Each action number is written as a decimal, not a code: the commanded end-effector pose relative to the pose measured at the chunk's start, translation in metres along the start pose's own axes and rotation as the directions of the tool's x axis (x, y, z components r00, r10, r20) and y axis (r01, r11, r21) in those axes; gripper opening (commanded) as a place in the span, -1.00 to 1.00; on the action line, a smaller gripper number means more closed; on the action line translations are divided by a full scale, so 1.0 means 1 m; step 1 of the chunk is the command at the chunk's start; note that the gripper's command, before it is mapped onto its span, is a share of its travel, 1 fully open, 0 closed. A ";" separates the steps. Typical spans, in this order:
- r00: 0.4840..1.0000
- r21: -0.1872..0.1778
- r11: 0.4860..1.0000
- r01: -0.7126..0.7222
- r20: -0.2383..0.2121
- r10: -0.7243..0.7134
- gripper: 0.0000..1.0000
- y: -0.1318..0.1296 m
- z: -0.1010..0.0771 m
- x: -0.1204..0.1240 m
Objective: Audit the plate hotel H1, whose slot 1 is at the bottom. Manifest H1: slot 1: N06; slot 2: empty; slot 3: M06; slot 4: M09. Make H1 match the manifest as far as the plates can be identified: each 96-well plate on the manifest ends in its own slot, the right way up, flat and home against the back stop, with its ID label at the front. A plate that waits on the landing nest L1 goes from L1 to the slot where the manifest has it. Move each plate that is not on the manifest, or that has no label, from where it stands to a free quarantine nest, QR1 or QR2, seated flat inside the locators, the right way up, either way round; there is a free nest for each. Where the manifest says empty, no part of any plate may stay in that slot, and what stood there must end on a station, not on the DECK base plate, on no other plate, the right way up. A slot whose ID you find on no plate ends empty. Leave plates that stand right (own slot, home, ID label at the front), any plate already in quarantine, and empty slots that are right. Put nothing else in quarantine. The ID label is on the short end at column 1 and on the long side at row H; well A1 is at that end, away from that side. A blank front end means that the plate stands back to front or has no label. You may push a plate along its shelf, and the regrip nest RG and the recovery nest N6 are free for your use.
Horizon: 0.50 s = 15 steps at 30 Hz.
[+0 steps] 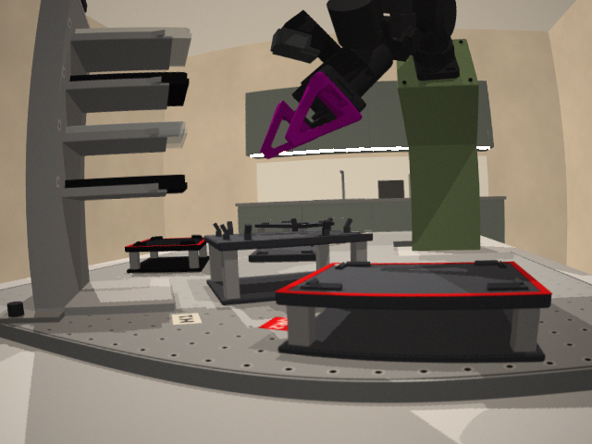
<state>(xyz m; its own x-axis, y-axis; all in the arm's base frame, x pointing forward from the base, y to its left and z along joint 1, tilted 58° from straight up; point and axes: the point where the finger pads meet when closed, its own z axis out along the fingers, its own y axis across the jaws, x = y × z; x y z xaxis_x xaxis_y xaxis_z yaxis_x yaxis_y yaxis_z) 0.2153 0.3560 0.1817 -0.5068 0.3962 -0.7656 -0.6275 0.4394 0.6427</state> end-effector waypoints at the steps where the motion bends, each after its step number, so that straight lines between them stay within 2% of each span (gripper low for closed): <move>1: 1.000 -0.013 1.000 0.010 0.002 -0.010 1.00 0.002 -0.015 0.003; 15: 1.000 -0.011 1.000 0.010 0.000 -0.010 1.00 0.001 -0.034 0.012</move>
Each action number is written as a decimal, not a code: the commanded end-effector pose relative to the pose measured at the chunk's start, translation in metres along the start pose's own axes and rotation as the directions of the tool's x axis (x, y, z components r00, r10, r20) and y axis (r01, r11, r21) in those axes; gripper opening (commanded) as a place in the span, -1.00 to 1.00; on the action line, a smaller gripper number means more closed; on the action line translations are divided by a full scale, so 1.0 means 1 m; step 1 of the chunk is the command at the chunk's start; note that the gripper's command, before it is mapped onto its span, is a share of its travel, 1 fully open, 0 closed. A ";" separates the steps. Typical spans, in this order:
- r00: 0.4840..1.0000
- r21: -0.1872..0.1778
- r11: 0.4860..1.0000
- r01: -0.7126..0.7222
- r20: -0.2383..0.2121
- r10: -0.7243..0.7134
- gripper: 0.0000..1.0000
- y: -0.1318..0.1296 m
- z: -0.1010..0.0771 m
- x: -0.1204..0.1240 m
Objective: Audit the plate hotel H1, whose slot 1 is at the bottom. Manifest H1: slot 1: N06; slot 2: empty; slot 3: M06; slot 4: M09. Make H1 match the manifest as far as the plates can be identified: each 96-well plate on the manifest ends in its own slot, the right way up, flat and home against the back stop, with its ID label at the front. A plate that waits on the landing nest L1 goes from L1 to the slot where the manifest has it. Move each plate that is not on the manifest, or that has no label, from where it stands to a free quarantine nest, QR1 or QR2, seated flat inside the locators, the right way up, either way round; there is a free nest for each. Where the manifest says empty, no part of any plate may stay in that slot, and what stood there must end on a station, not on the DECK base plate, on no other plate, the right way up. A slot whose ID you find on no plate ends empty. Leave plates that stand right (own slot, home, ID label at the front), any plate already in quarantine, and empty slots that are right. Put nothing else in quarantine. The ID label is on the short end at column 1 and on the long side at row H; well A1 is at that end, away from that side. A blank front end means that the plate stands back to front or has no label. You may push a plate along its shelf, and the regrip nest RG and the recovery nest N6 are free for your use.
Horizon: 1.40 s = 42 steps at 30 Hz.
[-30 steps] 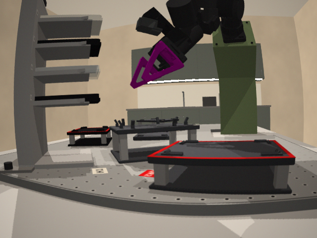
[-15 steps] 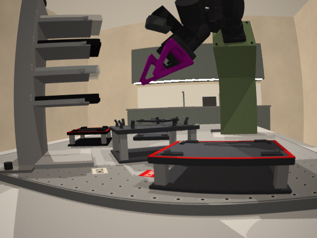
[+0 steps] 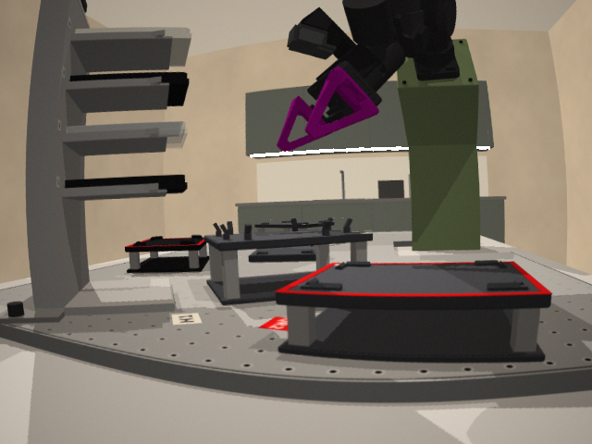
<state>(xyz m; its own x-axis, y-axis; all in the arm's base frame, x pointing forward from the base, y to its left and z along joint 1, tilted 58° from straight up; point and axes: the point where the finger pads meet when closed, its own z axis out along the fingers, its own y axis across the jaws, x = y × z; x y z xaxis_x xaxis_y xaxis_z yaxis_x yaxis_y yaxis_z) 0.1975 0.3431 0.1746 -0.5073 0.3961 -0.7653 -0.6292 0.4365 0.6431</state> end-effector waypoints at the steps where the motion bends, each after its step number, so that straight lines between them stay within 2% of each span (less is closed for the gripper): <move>1: 1.000 0.014 1.000 0.015 -0.015 -0.014 1.00 -0.007 -0.015 0.002; 2: 1.000 0.022 1.000 0.014 -0.007 -0.014 1.00 -0.010 -0.016 -0.003; 18: 1.000 0.013 1.000 0.006 0.004 -0.006 1.00 -0.005 -0.044 -0.038; 19: 1.000 0.019 1.000 0.010 -0.029 -0.009 1.00 -0.006 -0.041 -0.023; 20: 1.000 -0.008 1.000 0.005 0.001 -0.005 1.00 0.003 -0.036 -0.030; 21: 1.000 -0.011 1.000 0.005 0.005 -0.005 1.00 0.004 -0.032 -0.029; 32: 1.000 -0.009 1.000 0.009 0.002 -0.009 1.00 0.003 -0.007 -0.002; 35: 1.000 -0.009 1.000 0.009 0.002 -0.009 1.00 0.003 -0.005 0.001; 37: 1.000 0.007 1.000 0.010 0.012 -0.010 1.00 -0.003 -0.003 -0.008; 42: 1.000 0.005 1.000 0.008 0.015 -0.008 1.00 -0.001 0.002 -0.015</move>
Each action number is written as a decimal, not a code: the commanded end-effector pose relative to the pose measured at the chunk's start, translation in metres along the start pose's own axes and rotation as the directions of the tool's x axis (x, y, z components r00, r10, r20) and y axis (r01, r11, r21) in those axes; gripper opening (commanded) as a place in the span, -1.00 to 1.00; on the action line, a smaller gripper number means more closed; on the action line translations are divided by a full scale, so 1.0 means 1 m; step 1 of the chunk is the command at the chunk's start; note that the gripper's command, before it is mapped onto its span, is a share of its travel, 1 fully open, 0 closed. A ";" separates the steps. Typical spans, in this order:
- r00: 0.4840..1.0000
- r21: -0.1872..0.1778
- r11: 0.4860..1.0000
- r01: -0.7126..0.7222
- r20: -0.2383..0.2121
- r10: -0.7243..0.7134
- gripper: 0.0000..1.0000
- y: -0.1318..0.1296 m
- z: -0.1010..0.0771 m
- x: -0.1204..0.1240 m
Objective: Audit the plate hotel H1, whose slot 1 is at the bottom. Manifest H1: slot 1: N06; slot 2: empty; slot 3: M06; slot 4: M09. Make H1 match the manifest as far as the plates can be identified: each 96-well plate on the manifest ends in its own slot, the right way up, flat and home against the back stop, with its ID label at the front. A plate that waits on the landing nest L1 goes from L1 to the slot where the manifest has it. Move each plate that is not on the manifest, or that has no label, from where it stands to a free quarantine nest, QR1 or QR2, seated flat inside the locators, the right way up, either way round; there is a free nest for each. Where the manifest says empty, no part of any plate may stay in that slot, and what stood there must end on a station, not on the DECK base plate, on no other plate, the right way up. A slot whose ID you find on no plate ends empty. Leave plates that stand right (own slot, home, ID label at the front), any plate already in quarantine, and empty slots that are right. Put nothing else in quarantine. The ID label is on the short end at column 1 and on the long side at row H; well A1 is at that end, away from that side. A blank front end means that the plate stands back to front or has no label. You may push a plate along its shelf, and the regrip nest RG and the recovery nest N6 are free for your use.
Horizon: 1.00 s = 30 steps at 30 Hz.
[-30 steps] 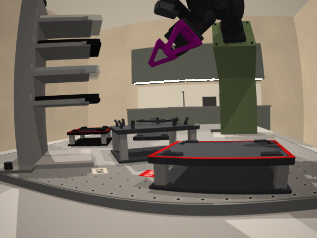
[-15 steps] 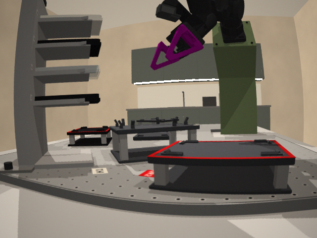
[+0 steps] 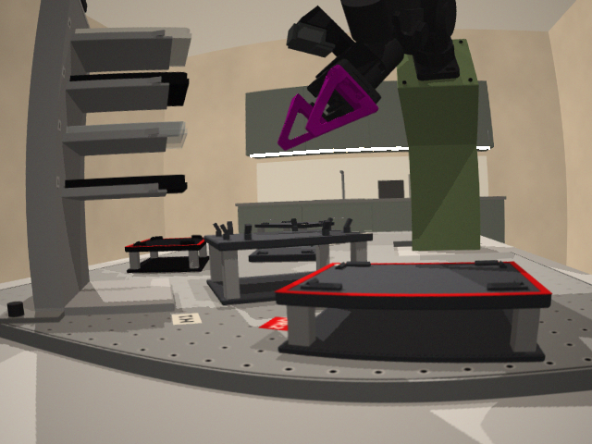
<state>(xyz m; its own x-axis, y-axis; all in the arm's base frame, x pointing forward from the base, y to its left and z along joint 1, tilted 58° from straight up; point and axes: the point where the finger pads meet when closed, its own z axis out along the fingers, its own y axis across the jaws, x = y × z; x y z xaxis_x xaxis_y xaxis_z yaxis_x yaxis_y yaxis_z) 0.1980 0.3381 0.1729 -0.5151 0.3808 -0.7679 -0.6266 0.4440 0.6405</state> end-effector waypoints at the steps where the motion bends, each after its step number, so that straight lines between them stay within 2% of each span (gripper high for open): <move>1: 0.999 -0.003 1.000 0.004 0.032 -0.004 1.00 0.002 0.006 -0.015; 30: 0.999 -0.004 1.000 0.000 0.035 0.000 1.00 0.003 0.029 -0.041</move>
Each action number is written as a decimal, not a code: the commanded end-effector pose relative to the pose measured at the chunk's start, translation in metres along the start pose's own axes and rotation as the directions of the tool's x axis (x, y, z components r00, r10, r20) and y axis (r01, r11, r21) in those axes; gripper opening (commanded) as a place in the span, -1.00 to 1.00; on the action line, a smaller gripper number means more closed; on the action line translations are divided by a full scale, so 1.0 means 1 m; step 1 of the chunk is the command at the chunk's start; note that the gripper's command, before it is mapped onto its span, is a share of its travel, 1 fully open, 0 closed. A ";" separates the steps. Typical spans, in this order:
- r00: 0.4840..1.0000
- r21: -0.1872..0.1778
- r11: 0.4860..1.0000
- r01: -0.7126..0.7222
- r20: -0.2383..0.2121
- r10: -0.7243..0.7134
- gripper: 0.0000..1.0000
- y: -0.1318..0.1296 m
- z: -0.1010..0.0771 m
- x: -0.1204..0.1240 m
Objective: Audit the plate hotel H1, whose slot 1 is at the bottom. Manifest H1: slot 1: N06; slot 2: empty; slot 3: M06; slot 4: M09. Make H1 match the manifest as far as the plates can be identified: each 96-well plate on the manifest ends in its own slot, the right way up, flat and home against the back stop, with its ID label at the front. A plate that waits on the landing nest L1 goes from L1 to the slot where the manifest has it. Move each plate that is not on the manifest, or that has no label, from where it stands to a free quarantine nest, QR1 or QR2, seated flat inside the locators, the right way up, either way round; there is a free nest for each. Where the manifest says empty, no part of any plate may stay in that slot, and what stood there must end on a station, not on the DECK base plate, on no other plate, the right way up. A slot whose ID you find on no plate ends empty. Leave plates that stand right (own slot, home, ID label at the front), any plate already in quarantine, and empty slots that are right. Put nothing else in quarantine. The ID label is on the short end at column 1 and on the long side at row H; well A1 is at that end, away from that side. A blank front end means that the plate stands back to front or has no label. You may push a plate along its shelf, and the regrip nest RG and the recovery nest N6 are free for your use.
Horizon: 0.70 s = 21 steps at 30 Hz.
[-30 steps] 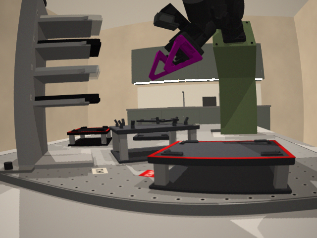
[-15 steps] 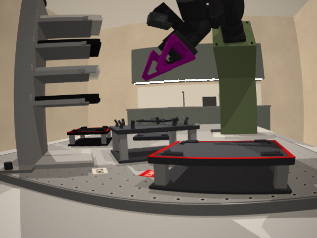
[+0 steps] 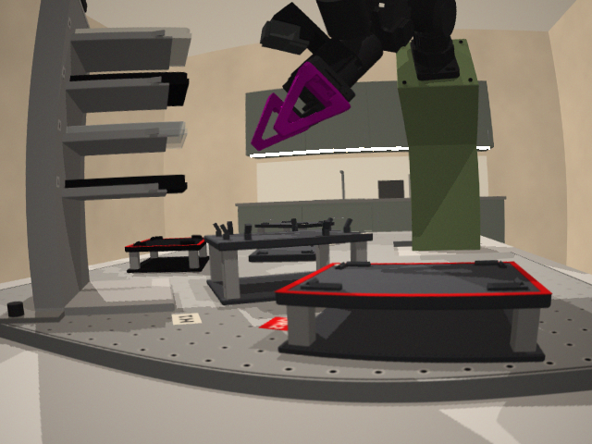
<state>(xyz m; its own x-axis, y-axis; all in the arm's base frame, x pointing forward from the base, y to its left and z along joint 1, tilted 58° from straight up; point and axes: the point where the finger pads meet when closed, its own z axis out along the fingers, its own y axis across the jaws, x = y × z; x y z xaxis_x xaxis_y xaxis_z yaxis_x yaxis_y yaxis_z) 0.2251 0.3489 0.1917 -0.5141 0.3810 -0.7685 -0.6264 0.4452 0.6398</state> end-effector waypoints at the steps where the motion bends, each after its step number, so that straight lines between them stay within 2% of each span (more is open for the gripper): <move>1: 0.999 -0.005 1.000 -0.001 0.034 0.001 1.00 0.003 0.005 -0.017; 21: 1.000 -0.002 1.000 -0.004 0.031 0.004 1.00 0.002 0.022 -0.034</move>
<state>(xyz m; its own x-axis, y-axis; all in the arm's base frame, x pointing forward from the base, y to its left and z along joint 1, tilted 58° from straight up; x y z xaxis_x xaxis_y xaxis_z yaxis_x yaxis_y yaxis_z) 0.2452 0.3569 0.2062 -0.5136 0.3810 -0.7688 -0.6266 0.4455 0.6394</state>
